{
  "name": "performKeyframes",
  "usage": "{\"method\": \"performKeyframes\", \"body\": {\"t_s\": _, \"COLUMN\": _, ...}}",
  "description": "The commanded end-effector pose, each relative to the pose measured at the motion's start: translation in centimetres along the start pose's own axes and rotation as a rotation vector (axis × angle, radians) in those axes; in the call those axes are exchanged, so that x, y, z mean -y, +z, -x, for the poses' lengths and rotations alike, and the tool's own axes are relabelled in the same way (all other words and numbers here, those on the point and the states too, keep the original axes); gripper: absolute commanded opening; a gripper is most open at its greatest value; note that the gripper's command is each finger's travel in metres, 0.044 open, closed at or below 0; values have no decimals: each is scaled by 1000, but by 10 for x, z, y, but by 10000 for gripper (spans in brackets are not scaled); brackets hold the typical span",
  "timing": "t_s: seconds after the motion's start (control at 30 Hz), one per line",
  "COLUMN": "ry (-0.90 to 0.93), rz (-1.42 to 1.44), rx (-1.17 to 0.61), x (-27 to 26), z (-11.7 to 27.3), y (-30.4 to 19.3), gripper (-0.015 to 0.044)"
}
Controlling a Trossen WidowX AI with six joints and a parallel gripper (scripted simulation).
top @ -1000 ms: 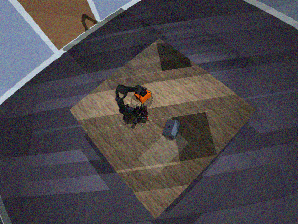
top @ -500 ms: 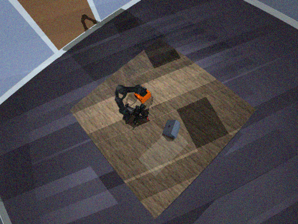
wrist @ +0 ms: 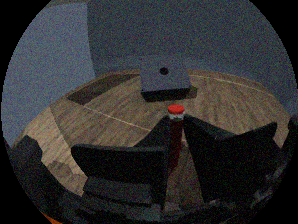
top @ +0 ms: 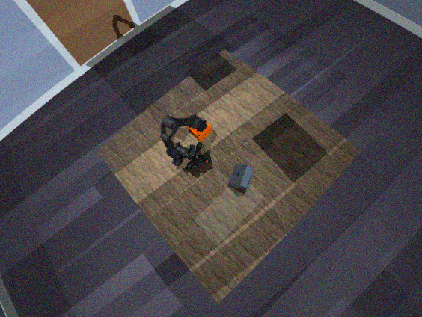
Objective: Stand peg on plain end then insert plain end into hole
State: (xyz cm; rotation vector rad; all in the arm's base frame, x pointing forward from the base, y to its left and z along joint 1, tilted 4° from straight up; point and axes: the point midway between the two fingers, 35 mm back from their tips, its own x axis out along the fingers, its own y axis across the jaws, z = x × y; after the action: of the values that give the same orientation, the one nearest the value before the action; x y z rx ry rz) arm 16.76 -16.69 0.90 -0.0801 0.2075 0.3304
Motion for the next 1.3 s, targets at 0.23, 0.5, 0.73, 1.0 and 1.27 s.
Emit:
{"method": "performKeyframes", "body": {"t_s": 0.23, "ry": 0, "rz": 0, "rx": 1, "x": 0, "z": 0, "y": 0, "gripper": 130}}
{"method": "performKeyframes", "body": {"t_s": 0.5, "ry": 0, "rz": 0, "rx": 1, "x": 0, "z": 0, "y": 0, "gripper": 130}}
{"method": "performKeyframes", "body": {"t_s": 0.73, "ry": 0, "rz": 0, "rx": 1, "x": 0, "z": 0, "y": 0, "gripper": 130}}
{"method": "performKeyframes", "body": {"t_s": 1.0, "ry": 0, "rz": 0, "rx": 1, "x": 0, "z": 0, "y": 0, "gripper": 130}}
{"method": "performKeyframes", "body": {"t_s": 1.27, "ry": 0, "rz": 0, "rx": 1, "x": 0, "z": 0, "y": 0, "gripper": 130}}
